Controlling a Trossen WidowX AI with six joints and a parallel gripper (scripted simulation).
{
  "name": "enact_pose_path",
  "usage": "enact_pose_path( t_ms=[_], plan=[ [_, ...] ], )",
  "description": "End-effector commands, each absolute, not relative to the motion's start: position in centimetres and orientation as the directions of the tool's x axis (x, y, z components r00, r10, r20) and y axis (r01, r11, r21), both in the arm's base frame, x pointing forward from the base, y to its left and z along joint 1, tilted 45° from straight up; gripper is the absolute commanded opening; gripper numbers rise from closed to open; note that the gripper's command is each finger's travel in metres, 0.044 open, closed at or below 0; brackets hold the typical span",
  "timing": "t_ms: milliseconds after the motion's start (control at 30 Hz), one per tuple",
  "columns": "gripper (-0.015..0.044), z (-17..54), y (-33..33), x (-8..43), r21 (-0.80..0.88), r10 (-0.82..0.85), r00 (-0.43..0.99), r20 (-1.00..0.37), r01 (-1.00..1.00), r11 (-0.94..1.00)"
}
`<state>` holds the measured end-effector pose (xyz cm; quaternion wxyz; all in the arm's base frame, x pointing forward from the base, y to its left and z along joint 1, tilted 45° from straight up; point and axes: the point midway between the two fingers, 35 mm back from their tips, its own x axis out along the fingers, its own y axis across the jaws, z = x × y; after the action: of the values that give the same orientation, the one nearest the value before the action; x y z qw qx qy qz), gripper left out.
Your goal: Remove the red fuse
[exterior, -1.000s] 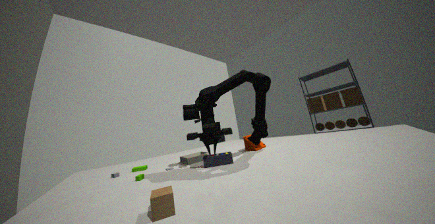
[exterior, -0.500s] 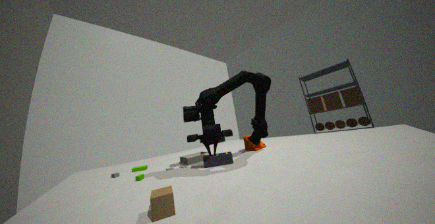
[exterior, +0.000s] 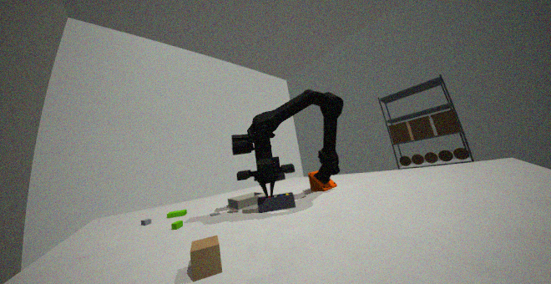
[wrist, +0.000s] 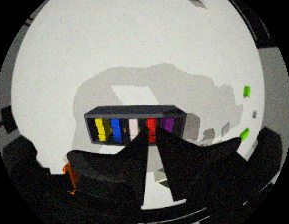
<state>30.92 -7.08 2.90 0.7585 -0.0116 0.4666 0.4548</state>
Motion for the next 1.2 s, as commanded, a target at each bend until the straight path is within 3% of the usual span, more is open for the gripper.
enact_pose_path(
  t_ms=[0,1167],
  plan=[
    [0.0000,3.1,-7.3,30.9,0.406,0.679,0.152,-0.719,-0.701,0.586],
    [0.0000,4.3,-8.5,30.7,0.407,0.679,0.153,-0.718,-0.699,0.588]
  ],
)
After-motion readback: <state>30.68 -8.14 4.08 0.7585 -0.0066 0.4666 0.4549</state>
